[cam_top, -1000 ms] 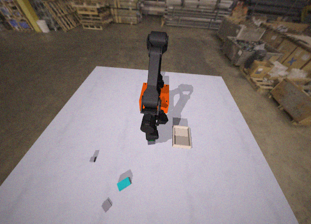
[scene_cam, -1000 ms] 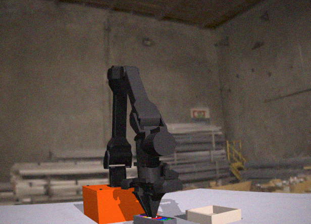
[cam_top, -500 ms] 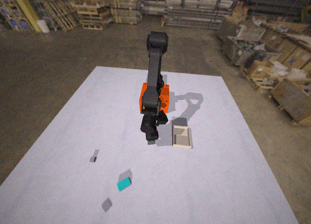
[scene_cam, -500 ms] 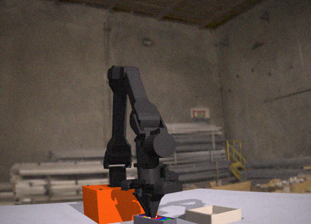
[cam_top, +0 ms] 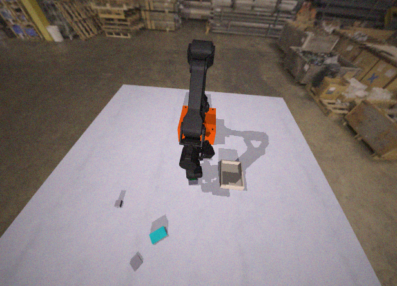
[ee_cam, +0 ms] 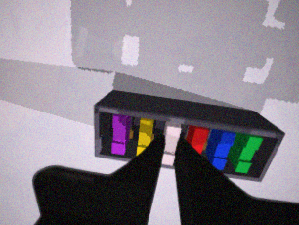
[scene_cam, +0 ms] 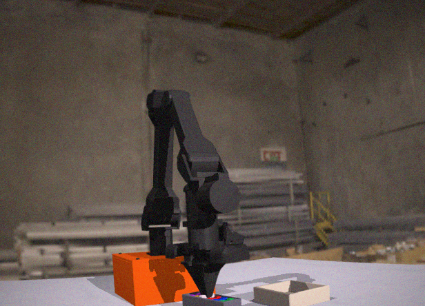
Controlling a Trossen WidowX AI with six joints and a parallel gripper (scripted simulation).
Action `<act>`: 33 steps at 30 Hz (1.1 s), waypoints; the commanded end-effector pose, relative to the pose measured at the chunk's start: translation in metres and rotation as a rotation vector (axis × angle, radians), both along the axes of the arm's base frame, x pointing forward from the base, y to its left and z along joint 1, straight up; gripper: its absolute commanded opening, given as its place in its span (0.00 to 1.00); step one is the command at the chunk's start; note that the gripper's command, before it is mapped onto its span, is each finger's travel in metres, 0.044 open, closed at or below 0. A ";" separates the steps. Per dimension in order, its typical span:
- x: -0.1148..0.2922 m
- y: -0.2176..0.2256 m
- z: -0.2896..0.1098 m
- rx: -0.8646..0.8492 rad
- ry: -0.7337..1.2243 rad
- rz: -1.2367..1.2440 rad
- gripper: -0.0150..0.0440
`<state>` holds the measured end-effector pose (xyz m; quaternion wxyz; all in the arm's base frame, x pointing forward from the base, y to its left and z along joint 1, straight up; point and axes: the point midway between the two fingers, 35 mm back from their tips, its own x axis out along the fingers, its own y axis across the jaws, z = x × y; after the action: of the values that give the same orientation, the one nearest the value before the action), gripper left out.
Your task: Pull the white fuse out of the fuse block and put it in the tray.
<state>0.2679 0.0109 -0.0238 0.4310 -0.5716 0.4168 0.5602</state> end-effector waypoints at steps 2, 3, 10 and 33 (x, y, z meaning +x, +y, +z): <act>0.000 0.000 0.003 -0.001 -0.002 0.001 0.25; 0.000 0.000 0.004 -0.001 -0.002 0.001 0.25; 0.000 0.000 0.007 -0.001 -0.002 0.001 0.25; 0.001 0.000 0.018 -0.002 -0.003 0.002 0.25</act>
<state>0.2683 0.0109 -0.0079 0.4313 -0.5719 0.4165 0.5598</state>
